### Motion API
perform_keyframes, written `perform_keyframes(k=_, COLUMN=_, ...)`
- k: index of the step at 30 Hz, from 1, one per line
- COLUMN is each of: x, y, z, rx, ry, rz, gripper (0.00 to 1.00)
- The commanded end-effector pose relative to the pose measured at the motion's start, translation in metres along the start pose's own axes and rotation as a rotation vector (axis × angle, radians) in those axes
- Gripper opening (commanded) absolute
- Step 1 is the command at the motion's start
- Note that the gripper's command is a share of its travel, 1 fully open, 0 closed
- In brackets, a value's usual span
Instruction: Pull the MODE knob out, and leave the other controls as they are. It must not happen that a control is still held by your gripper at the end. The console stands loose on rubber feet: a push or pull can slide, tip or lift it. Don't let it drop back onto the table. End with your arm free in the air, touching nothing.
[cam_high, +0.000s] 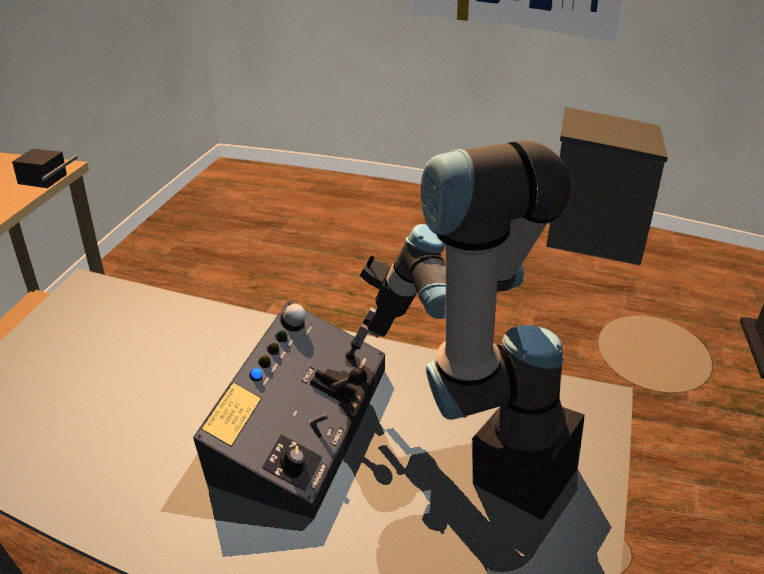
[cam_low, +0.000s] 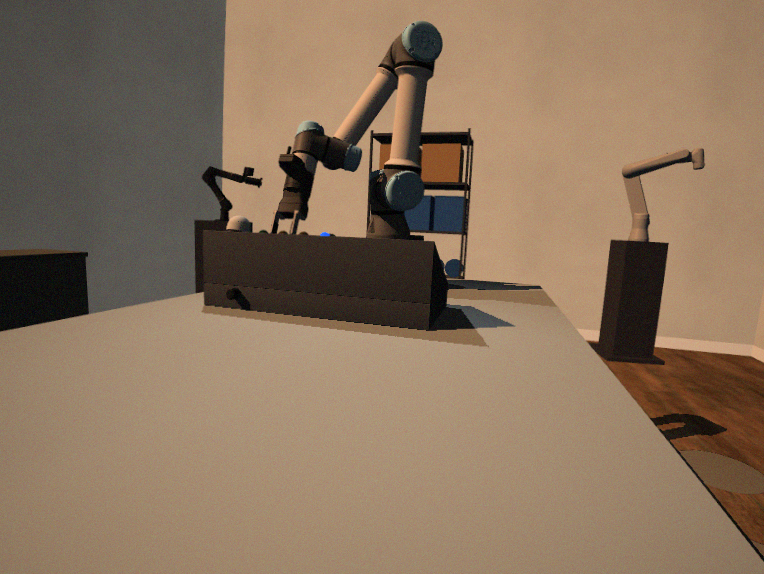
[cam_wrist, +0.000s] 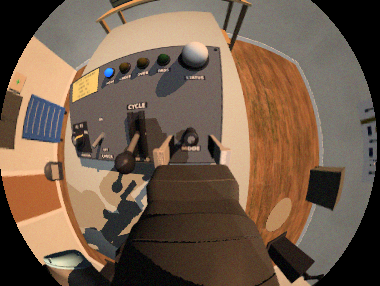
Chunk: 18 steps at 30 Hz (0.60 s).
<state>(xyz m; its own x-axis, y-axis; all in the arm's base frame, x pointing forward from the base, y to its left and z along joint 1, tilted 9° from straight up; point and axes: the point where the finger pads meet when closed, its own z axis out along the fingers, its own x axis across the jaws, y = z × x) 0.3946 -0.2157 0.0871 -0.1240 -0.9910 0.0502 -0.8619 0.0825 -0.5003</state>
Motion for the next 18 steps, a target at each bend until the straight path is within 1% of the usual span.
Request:
perform_keyframes(k=1, x=0.000, y=0.000, z=-0.016, rx=0.001, ry=0.001, rz=-0.001, gripper=1.00)
perform_keyframes(k=2, x=0.000, y=0.000, z=-0.019, rx=0.001, ry=0.001, rz=-0.001, gripper=1.00)
perform_keyframes(k=4, x=0.000, y=0.000, z=-0.019, rx=0.001, ry=0.001, rz=-0.001, gripper=1.00)
perform_keyframes(k=18, x=0.000, y=0.000, z=-0.058, rx=0.001, ry=0.001, rz=-0.001, gripper=1.00)
